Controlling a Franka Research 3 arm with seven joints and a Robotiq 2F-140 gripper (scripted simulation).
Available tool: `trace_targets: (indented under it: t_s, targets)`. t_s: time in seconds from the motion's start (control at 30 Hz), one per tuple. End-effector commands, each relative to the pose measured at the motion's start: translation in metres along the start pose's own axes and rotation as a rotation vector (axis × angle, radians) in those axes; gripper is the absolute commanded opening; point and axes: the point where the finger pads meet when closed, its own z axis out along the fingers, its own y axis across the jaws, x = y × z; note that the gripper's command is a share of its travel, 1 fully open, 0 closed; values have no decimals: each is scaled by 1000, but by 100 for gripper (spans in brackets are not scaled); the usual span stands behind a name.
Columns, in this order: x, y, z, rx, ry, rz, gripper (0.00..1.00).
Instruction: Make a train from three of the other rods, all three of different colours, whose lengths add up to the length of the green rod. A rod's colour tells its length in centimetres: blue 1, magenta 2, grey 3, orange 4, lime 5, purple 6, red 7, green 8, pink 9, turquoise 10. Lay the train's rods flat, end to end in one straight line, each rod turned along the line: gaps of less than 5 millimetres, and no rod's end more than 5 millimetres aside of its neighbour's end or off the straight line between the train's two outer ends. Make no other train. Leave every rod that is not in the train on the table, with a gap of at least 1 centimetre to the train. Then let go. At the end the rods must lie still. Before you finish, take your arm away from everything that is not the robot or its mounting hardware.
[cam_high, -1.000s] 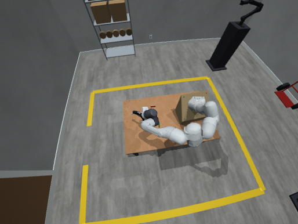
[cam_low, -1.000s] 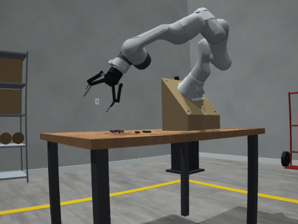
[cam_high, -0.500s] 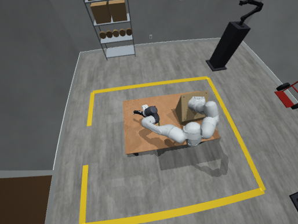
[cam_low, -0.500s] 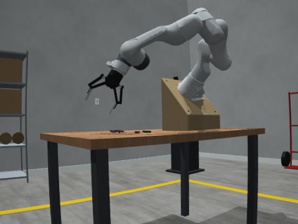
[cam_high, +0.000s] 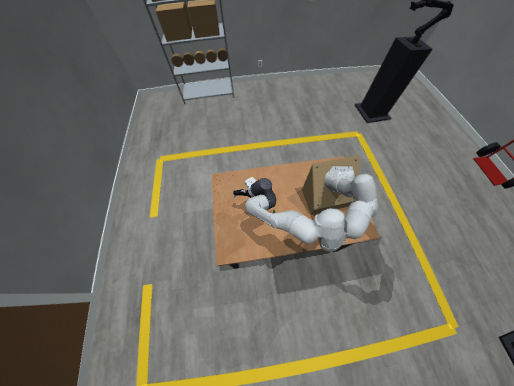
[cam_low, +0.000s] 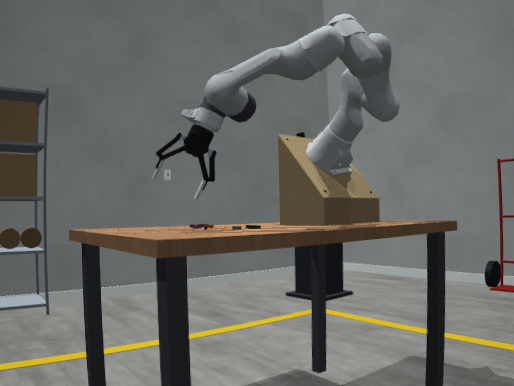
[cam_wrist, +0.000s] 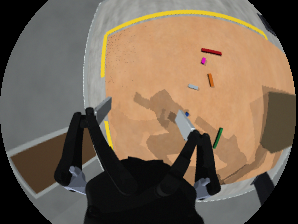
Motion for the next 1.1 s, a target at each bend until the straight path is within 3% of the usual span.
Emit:
trace_targets:
  t_s: [0.0,0.53,1.07]
  targets:
    - [5,11,2,-20,-24,-164,100]
    - [28,43,4,-95,-56,-360,100]
    - [52,86,4,-180,-120,-586,100]
